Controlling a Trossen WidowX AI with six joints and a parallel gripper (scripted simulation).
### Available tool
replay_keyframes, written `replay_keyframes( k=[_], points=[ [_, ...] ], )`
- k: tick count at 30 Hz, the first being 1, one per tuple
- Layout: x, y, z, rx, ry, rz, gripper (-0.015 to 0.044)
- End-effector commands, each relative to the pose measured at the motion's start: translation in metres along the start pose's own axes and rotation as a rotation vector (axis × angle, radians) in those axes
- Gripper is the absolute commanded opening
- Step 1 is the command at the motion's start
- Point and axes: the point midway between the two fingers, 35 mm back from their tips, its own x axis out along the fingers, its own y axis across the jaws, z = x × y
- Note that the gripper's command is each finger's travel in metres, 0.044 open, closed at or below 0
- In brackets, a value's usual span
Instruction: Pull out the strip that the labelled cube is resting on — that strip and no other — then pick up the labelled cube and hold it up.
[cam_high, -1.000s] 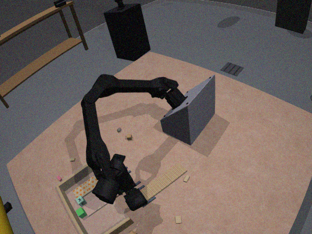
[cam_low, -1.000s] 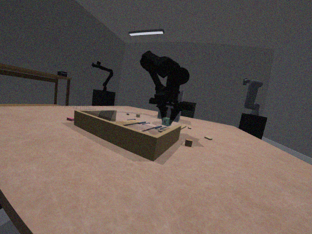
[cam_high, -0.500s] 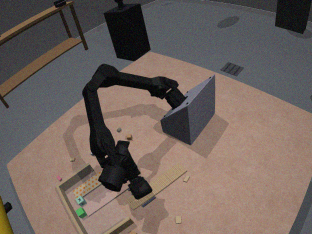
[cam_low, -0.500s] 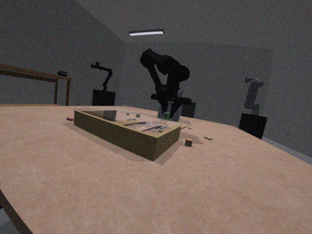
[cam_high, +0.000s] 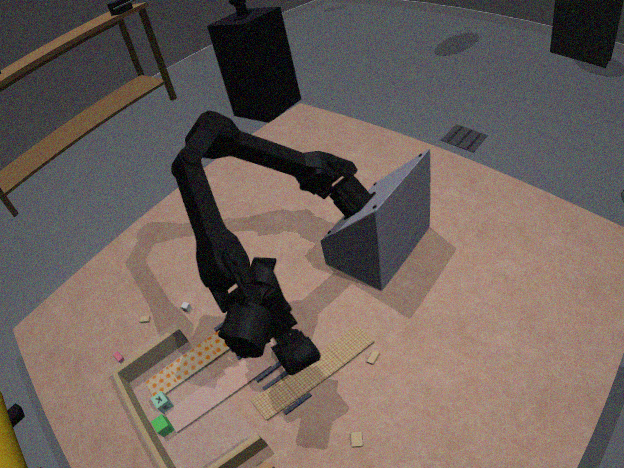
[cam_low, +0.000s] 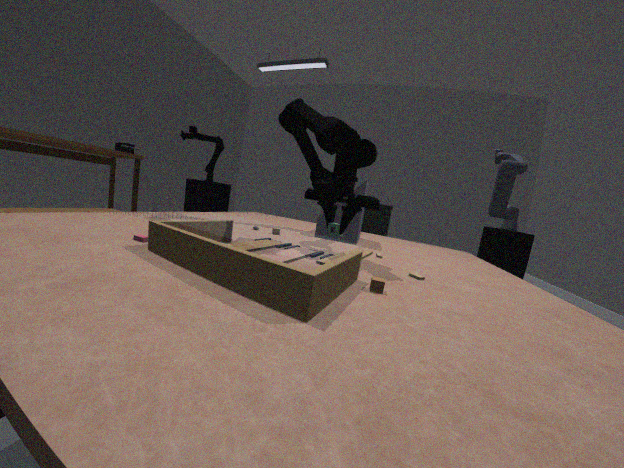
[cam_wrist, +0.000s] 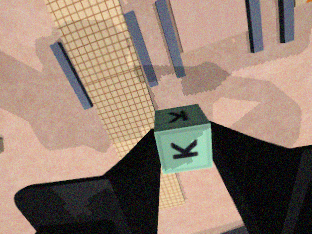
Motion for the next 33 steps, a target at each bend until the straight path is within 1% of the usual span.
replay_keyframes(
  k=[1, 5, 10, 12, 33],
  points=[
    [0.0, -0.007, -0.013, 0.005, 0.0, 0.002, 0.0],
    [-0.001, -0.01, -0.017, 0.005, 0.0, 0.002, 0.0],
    [-0.031, -0.01, -0.017, 0.005, 0.001, 0.003, 0.0],
    [-0.036, -0.01, -0.018, 0.005, 0.001, 0.003, 0.0],
    [-0.036, -0.01, -0.018, 0.005, 0.001, 0.003, 0.0]
  ],
)
